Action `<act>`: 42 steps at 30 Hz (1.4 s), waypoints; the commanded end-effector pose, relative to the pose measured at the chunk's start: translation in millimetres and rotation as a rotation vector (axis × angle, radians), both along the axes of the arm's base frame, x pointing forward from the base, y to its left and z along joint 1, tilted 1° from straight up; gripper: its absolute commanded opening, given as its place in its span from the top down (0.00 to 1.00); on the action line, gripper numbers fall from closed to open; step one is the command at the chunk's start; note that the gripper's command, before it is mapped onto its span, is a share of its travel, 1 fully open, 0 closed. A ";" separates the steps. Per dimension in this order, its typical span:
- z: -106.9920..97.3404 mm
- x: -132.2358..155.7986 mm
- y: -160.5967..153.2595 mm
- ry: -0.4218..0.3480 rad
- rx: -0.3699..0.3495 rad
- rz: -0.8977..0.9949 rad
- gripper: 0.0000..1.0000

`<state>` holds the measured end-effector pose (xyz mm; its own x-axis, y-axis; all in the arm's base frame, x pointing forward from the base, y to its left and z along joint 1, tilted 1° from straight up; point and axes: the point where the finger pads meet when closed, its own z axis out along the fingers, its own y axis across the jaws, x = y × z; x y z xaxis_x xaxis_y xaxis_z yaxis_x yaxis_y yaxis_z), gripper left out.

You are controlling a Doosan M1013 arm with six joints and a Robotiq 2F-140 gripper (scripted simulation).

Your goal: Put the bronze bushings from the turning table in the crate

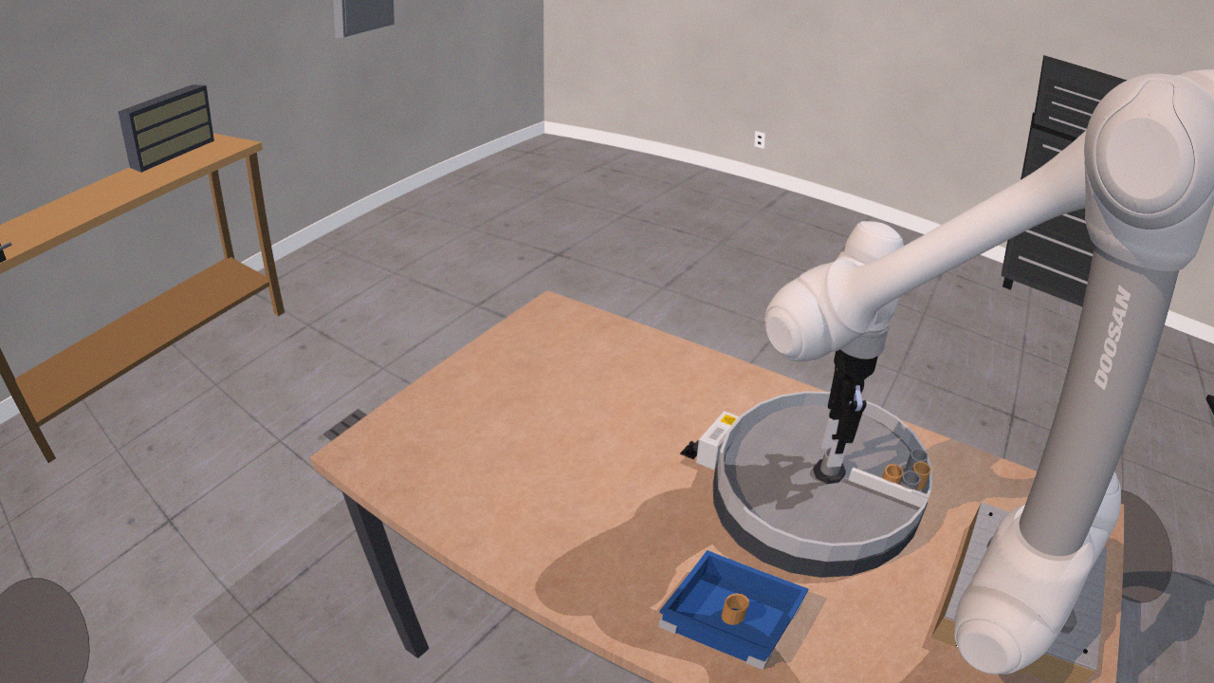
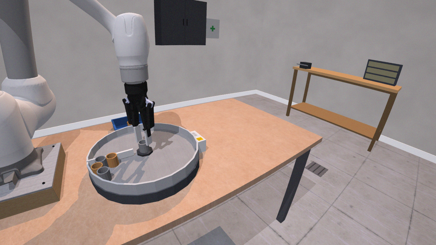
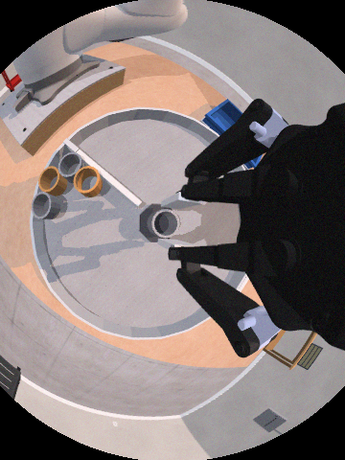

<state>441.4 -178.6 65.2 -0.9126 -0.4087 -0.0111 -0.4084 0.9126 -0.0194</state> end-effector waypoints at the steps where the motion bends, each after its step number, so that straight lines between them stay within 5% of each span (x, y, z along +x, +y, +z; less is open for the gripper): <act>1: 0.0 0.0 0.0 0.000 0.000 0.000 0.72; 32: 0.2 0.0 0.0 0.000 0.000 0.000 0.72; 42: 26.8 -0.4 0.3 0.000 0.000 0.000 0.72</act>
<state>441.2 -178.4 81.9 -0.9126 -0.4087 -0.0113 -0.4084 0.9126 -0.0196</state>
